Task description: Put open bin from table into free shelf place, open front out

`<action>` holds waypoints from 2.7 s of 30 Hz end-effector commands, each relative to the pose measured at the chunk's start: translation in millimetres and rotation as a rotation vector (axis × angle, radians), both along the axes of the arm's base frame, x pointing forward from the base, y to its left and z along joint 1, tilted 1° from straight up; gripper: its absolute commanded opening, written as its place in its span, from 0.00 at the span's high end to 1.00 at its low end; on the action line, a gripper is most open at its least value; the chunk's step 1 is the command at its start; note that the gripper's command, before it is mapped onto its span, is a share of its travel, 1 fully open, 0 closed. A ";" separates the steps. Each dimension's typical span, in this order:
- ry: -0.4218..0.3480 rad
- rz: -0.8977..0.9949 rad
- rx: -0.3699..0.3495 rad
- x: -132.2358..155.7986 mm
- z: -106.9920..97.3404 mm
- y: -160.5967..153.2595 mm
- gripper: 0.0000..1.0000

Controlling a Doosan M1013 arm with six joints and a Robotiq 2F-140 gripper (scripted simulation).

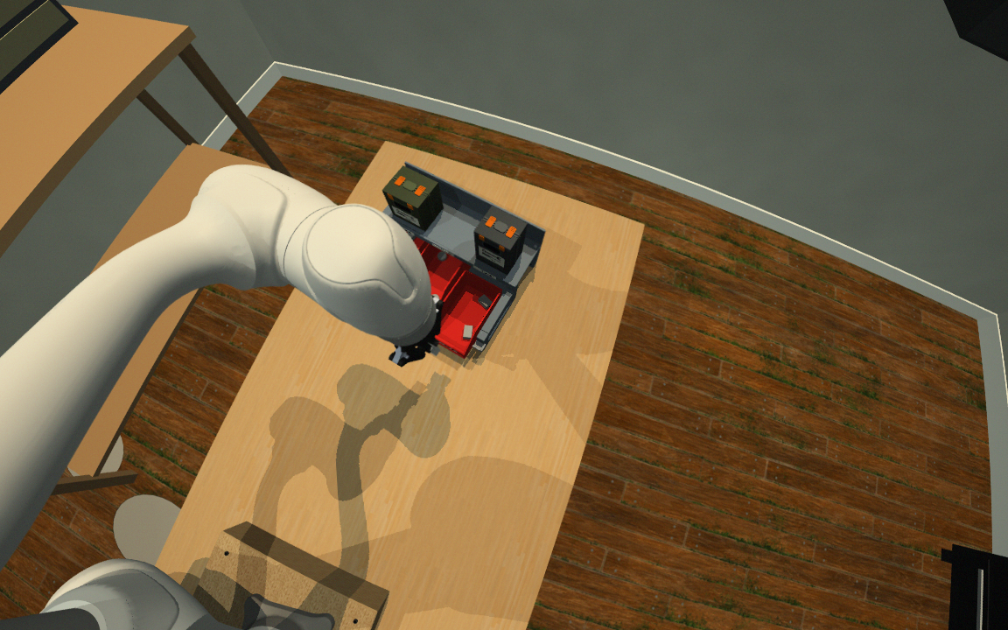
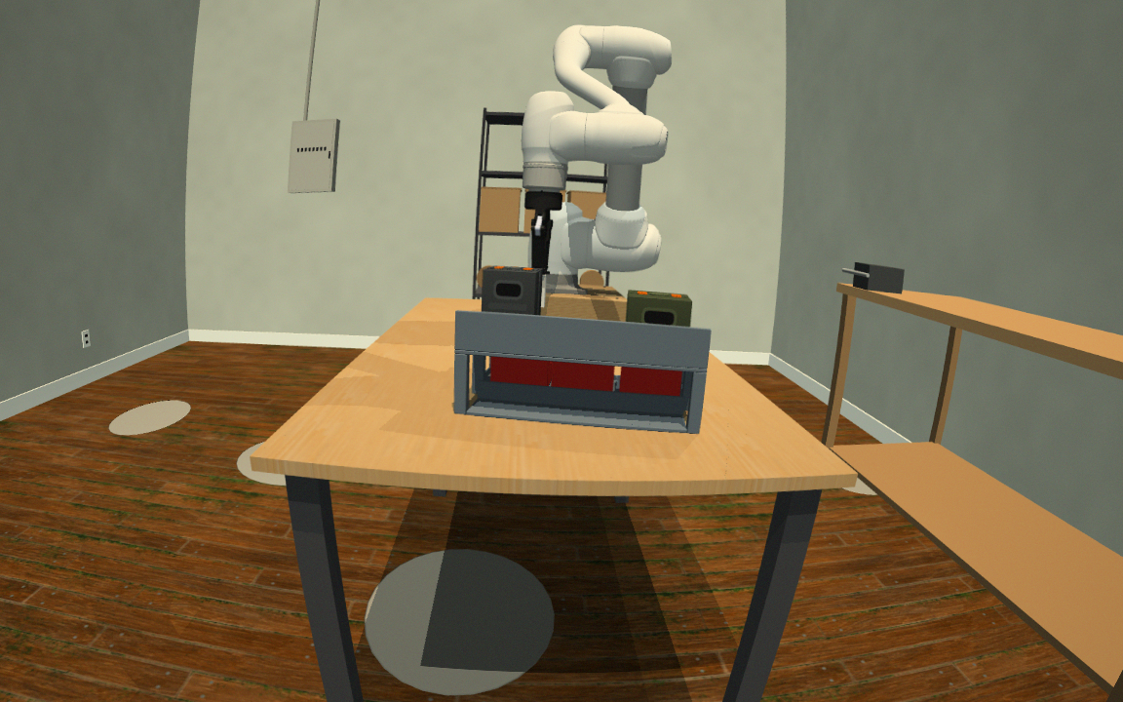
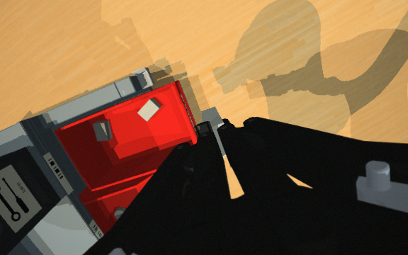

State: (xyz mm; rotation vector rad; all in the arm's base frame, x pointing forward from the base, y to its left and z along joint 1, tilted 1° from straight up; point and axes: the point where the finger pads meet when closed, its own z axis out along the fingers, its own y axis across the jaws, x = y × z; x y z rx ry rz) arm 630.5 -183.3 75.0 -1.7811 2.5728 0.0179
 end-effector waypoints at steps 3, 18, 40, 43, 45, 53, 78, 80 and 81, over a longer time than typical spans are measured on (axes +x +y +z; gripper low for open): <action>0.000 0.000 0.000 0.0 -7.4 0.1 1.00; 0.000 0.000 0.000 0.1 -45.9 0.7 1.00; 0.000 0.000 0.000 0.3 -98.8 1.6 1.00; 0.000 0.000 0.000 0.3 -101.9 1.6 1.00; 0.000 0.000 0.000 0.3 -102.6 1.6 1.00; 0.000 0.000 0.000 0.3 -104.5 1.7 1.00; 0.000 0.000 0.000 0.3 -104.5 1.7 1.00; 0.000 0.000 0.000 0.3 -104.5 1.7 1.00; 0.000 0.000 0.000 0.3 -104.5 1.7 1.00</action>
